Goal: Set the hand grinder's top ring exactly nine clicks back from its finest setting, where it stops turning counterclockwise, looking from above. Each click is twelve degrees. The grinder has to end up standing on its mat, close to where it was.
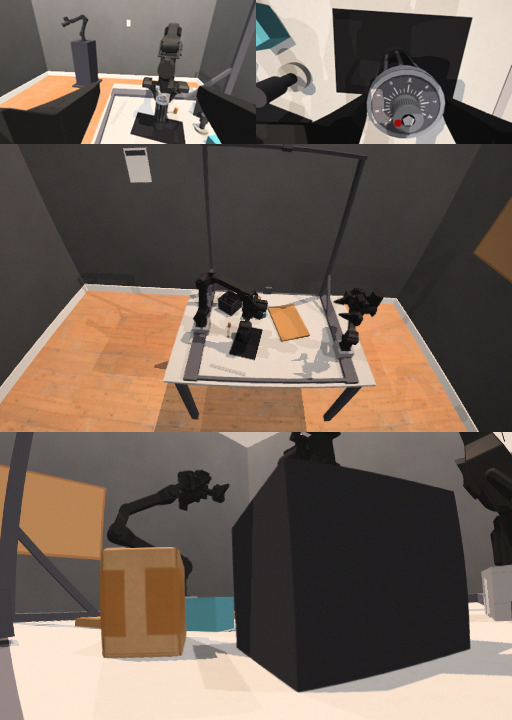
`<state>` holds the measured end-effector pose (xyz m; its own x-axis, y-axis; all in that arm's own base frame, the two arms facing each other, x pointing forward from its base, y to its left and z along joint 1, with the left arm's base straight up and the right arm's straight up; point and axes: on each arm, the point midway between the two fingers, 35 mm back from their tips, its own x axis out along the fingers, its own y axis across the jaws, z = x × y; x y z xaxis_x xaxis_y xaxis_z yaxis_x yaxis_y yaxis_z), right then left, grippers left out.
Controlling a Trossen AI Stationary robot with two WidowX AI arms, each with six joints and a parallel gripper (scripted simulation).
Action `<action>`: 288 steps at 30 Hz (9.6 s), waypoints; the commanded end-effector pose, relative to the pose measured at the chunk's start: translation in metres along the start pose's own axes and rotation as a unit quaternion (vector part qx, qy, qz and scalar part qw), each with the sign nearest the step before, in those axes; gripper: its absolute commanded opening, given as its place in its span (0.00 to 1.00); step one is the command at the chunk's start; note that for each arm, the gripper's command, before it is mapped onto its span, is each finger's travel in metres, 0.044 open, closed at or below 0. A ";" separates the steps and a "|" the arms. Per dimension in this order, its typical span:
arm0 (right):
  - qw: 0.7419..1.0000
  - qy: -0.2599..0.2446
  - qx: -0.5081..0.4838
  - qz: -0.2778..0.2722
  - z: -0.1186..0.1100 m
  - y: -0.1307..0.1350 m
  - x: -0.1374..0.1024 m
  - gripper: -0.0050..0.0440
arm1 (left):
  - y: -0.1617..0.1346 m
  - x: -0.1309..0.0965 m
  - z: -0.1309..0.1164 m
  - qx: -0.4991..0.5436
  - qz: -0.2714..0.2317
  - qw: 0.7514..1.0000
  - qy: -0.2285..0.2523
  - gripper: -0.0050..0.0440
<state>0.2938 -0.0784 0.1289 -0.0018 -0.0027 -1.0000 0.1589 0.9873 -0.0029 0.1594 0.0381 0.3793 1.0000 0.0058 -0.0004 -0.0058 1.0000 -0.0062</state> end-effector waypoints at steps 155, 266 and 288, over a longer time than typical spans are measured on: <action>0.921 -0.013 -0.389 -0.006 0.002 0.000 -0.006 0.89 | -0.001 0.000 0.003 0.005 -0.003 1.000 -0.001 0.92; 0.990 -0.012 0.141 0.002 0.001 0.000 -0.006 0.70 | -0.001 0.000 0.003 0.003 -0.002 1.000 -0.001 0.92; 0.995 -0.012 -0.094 -0.001 0.001 0.000 -0.006 0.70 | -0.001 0.000 0.003 0.003 -0.002 1.000 -0.001 0.92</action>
<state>0.2927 -0.0785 0.1277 -0.0046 0.0008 -1.0000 0.0222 0.9998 0.0007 0.1594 0.0381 0.3793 1.0000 0.0058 -0.0004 -0.0058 1.0000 -0.0062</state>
